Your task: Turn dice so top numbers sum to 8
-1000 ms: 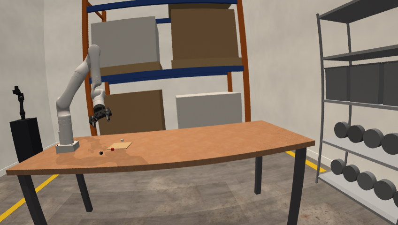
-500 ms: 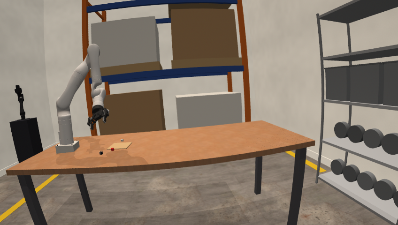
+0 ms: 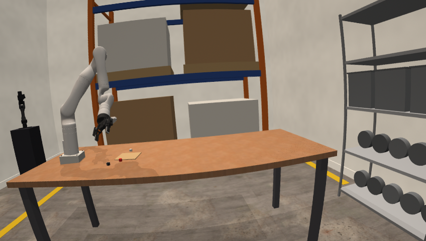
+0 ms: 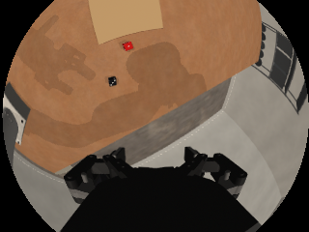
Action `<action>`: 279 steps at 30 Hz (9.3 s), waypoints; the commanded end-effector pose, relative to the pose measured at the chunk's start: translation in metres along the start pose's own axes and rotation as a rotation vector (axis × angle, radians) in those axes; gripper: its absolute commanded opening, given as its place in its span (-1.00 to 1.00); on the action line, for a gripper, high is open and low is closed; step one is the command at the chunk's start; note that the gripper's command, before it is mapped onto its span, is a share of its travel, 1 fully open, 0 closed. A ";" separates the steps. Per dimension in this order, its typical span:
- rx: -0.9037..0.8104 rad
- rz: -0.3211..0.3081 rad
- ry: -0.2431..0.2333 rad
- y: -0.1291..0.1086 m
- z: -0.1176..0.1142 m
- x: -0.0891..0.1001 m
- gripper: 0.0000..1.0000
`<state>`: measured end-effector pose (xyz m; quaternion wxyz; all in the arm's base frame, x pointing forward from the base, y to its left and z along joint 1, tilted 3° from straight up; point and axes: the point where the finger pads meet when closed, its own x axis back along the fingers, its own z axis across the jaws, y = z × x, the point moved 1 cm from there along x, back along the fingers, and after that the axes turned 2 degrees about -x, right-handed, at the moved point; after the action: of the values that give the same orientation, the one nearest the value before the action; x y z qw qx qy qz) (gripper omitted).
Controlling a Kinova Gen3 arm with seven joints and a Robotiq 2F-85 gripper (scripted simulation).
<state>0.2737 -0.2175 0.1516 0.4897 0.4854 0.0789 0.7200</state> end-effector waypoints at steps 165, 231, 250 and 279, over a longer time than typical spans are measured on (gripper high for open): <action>-1.783 -0.268 -0.789 -0.033 -0.076 0.029 1.00; -2.328 -0.451 -1.032 -0.054 -0.043 0.051 1.00; -2.416 -0.487 -1.074 -0.057 -0.035 0.054 1.00; -2.482 -0.514 -1.106 -0.058 -0.029 0.056 1.00</action>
<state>0.2848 -0.1332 0.1371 0.6829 -0.0719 -0.7230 -0.0754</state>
